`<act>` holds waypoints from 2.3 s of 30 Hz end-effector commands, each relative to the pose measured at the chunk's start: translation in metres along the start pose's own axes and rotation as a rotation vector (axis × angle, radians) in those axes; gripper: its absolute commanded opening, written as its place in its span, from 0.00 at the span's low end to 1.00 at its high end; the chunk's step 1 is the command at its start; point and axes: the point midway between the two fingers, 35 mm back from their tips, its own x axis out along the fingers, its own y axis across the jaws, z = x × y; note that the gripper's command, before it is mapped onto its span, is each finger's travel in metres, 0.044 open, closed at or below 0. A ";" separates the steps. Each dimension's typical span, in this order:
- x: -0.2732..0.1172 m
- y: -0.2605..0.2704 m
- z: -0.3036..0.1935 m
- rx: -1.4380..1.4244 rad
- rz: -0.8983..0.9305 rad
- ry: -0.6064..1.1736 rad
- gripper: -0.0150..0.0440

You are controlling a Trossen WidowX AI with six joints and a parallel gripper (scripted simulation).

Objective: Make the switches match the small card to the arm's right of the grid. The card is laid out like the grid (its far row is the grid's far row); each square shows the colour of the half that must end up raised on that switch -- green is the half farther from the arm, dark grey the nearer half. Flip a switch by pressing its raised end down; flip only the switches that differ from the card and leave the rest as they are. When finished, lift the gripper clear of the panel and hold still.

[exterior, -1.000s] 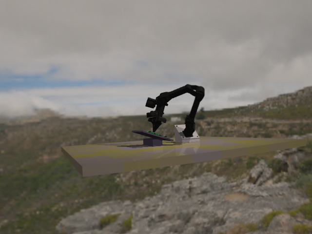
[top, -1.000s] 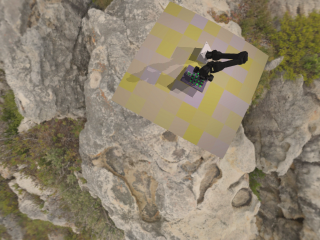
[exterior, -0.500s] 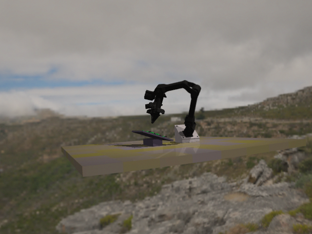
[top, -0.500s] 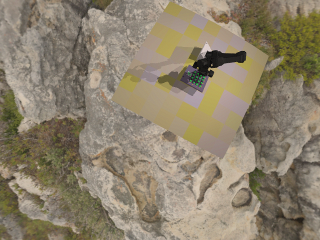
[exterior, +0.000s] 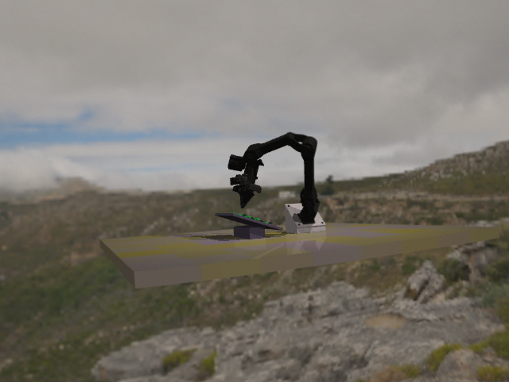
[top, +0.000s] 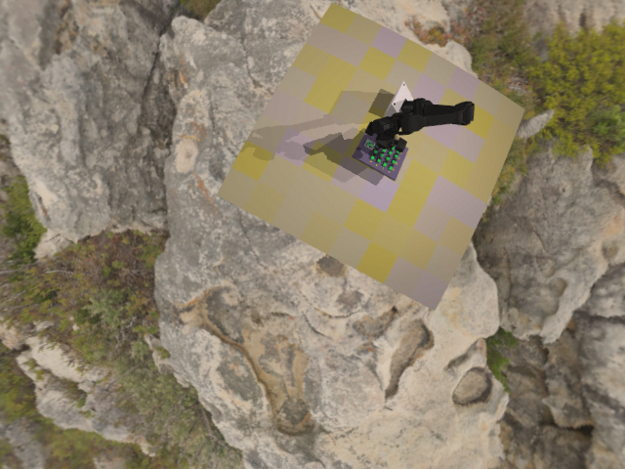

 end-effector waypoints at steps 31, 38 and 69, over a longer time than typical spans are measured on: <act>0.031 -0.001 0.000 0.010 0.004 0.004 0.25; 0.031 -0.001 0.000 0.010 0.004 0.004 0.25; 0.034 -0.001 0.000 0.010 0.004 0.004 0.25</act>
